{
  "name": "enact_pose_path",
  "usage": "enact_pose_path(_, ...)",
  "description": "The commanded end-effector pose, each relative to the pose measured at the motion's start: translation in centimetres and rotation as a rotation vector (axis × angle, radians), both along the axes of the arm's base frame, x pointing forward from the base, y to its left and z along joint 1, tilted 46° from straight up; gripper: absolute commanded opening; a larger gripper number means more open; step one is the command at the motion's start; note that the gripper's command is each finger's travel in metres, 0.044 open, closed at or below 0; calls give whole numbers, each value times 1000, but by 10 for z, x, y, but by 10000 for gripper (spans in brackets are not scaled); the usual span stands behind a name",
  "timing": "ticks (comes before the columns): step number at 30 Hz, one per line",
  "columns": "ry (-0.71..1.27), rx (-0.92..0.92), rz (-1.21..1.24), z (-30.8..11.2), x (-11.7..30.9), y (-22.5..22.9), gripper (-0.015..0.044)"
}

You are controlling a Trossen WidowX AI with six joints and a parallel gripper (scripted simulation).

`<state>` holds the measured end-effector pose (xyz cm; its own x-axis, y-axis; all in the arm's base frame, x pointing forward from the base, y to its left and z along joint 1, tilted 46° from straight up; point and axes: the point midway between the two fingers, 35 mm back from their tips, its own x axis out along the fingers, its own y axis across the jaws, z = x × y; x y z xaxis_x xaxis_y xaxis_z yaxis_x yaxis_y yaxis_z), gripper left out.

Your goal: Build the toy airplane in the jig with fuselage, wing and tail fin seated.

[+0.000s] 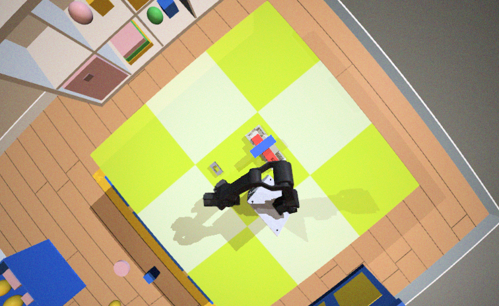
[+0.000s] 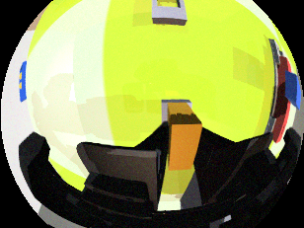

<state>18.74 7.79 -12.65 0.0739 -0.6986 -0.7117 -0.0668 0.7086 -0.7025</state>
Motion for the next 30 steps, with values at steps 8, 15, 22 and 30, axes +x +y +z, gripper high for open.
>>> enact_pose_path(8, 1, -5, 5, 2, 0, 2, 0)
enact_pose_path(15, 2, -7, 4, 12, 1, 14, 0)
enact_pose_path(22, 2, -3, 5, 24, 2, 31, 0)
enact_pose_path(30, 2, 0, 6, 40, 1, 48, 0)
